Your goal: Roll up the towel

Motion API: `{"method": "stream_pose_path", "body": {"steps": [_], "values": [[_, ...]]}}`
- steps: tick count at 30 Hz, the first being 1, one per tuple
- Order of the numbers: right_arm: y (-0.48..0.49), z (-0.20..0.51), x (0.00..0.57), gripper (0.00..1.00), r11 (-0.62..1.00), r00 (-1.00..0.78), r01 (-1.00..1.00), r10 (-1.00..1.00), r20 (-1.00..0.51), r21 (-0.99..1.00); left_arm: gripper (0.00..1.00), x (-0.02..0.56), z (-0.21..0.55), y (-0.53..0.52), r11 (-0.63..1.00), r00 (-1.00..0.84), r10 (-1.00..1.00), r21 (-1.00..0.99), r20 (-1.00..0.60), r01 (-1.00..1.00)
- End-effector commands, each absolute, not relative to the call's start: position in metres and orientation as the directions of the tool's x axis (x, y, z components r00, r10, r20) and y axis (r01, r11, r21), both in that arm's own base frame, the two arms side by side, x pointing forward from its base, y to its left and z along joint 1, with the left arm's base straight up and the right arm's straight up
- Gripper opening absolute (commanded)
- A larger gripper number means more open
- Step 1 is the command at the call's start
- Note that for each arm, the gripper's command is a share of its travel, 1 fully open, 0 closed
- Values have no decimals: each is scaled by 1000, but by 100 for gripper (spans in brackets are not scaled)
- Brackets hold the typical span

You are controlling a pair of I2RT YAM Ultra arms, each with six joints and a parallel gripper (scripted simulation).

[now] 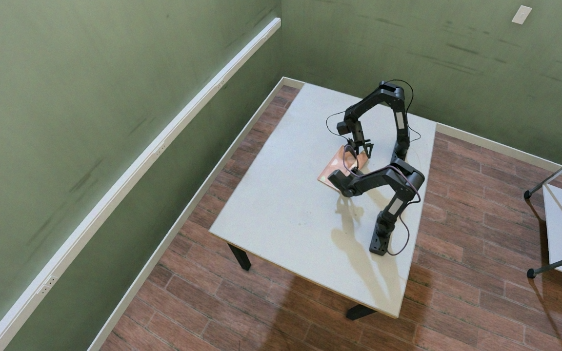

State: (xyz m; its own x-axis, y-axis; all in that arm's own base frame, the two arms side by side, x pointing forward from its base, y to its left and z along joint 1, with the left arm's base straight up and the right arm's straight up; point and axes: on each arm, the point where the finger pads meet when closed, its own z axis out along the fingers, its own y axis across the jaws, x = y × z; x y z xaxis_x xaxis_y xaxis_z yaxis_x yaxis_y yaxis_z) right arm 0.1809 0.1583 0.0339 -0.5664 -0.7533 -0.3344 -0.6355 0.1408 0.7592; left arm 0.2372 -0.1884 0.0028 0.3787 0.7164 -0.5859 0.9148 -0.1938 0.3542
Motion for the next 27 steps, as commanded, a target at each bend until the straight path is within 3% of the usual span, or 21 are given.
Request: {"method": "stream_pose_path", "body": {"steps": [1, 8, 18, 27], "values": [[152, 36, 200, 85, 132, -530, -699, -755, -385, 703, 30, 234, 2, -193, -199, 366, 705, 325, -607, 924], [135, 52, 212, 85, 132, -530, -699, -755, -385, 703, 30, 234, 3, -193, -204, 327, 715, 262, -618, 943], [113, 73, 229, 85, 132, -529, -701, -755, -387, 701, 30, 234, 5, -193, -213, 182, 753, 27, -632, 977], [118, 74, 222, 88, 147, -466, -805, -758, -458, 575, 30, 234, 8, -193, -209, 52, 786, -185, -615, 960]]}}
